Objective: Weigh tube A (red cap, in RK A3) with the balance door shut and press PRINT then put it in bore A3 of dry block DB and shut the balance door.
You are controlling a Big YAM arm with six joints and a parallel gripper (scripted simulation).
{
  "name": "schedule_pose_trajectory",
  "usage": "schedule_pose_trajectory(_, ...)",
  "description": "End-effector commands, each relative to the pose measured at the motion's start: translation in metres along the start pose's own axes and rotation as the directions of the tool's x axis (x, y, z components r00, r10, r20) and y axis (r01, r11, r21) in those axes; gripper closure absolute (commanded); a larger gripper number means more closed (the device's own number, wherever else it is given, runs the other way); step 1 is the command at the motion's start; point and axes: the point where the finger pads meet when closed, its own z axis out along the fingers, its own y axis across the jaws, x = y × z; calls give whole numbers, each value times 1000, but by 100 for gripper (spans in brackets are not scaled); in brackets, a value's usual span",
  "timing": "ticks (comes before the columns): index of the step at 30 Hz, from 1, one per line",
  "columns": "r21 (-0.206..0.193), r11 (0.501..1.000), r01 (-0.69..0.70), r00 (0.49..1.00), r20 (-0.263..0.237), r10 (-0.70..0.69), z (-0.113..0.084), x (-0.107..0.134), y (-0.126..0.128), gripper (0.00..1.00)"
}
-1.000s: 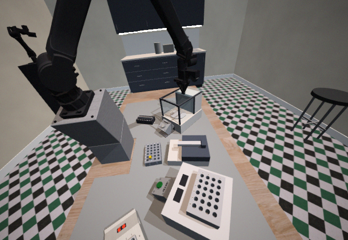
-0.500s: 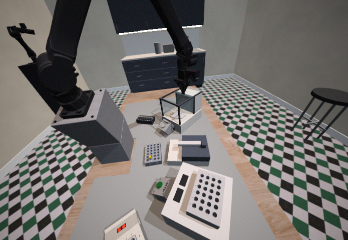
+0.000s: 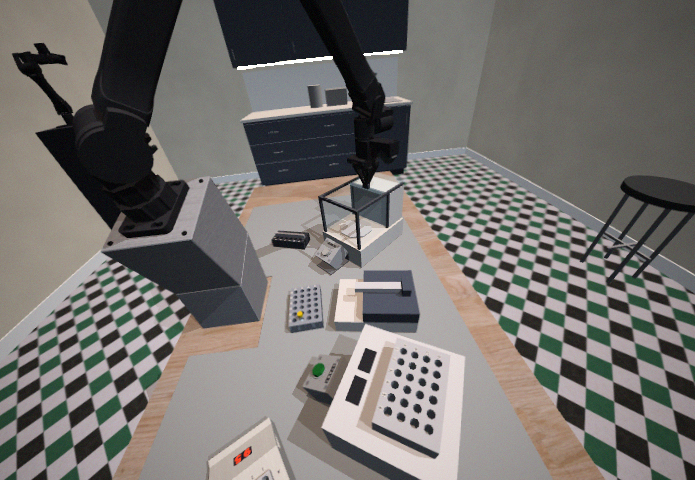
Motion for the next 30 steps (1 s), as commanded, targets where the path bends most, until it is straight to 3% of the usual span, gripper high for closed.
schedule_pose_trajectory(1,-29,1000,-6,1000,2,6,-8,-3,13,94)
schedule_pose_trajectory(15,-29,1000,-6,1000,2,6,-8,-3,13,94)
schedule_pose_trajectory(16,-17,1000,-7,1000,-1,7,-1,-6,2,94)
schedule_pose_trajectory(18,-38,999,-14,1000,1,14,-12,-11,5,94)
schedule_pose_trajectory(26,-19,1000,-13,1000,-1,13,-11,-11,-5,94)
schedule_pose_trajectory(30,-30,999,-15,1000,0,15,-11,-12,-7,94)
